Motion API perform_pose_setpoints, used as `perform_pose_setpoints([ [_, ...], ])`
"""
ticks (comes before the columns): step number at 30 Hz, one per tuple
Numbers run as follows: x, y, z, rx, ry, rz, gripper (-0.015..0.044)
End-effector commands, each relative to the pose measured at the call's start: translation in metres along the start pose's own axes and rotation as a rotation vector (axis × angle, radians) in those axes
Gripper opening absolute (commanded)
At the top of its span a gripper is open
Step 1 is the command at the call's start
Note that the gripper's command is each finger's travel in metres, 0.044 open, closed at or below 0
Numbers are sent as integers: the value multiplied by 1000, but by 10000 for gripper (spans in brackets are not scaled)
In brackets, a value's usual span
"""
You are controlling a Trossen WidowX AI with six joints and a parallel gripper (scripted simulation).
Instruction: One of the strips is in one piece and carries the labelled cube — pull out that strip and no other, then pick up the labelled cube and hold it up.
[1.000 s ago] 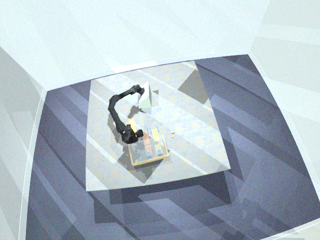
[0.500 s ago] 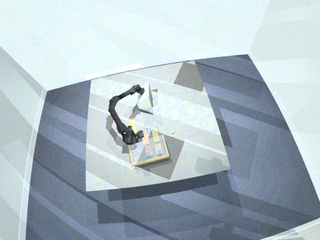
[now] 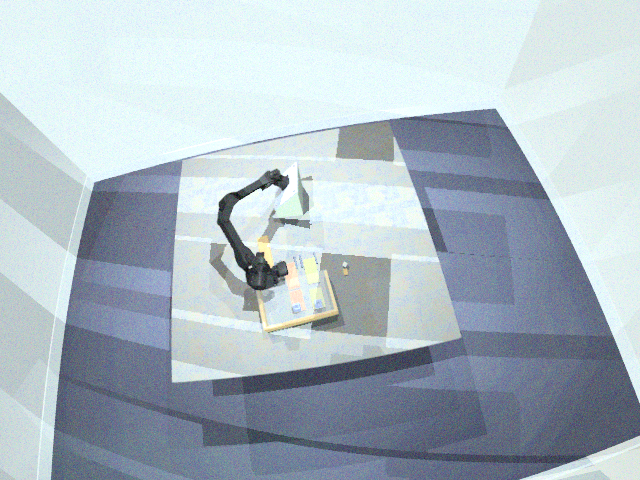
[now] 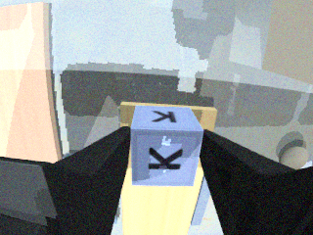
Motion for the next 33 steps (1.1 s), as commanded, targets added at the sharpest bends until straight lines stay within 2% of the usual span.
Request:
perform_pose_setpoints([
  [1,0,0,0,0,0,-1,132],
  [6,0,0,0,0,0,-1,98],
  [10,-2,1,2,0,0,0,0],
  [25,-49,23,39,2,5,7,0],
  [33,-62,28,43,3,6,9,0],
])
Point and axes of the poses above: the point midway between the two fingers, 35 mm back from their tips, its own z axis back along the fingers, its own y axis across the jaws, x = y × z, the point moved 6 cm from there along z, back along the fingers, and after that the axes turned 1 degree about -z, right-handed, at the moved point
